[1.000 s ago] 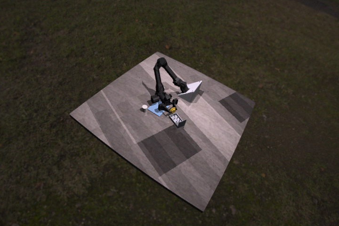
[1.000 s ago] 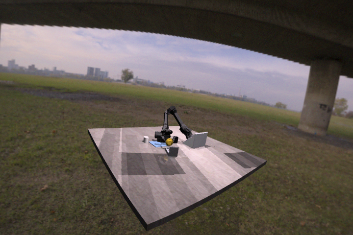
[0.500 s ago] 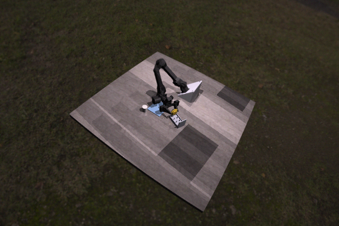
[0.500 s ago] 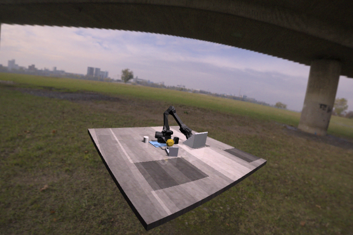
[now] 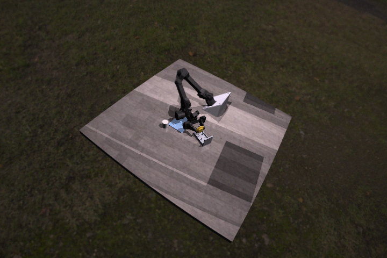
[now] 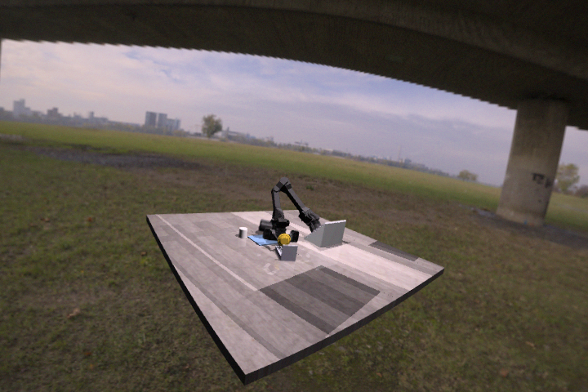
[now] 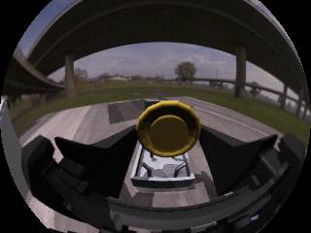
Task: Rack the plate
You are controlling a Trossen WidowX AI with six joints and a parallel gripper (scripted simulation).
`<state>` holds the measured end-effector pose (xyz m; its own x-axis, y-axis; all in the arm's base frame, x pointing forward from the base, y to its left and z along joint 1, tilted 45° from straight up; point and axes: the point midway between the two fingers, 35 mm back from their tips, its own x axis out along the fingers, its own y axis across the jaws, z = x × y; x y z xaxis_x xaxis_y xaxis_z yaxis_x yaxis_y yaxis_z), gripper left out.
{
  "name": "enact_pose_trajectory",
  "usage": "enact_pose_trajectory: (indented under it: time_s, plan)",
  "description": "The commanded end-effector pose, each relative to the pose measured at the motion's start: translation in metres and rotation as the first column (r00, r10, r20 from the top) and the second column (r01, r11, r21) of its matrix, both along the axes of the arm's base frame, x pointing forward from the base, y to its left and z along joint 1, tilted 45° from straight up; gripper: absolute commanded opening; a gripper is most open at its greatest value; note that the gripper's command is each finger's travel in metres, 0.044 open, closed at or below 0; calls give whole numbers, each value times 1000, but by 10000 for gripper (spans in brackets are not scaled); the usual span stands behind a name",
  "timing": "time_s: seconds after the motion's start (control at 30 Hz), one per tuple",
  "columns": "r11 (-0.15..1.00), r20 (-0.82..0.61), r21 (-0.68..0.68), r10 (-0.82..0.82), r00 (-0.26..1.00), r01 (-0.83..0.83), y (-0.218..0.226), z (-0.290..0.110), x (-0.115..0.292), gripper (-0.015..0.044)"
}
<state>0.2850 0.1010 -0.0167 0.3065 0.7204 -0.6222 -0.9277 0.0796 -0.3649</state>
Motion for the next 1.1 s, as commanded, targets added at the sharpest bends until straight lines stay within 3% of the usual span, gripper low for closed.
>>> enact_pose_trajectory:
  time_s: [0.0,0.47,0.97,1.07]
  plan:
    - [1000,-5,2,-2,1000,2,-10,-12,-1,0]
    - [1000,-12,-5,-7,1000,7,-8,-10,-2,0]
    - [1000,-9,-5,-5,1000,5,-8,-10,-2,394]
    - [1000,-9,-5,-5,1000,5,-8,-10,-2,400]
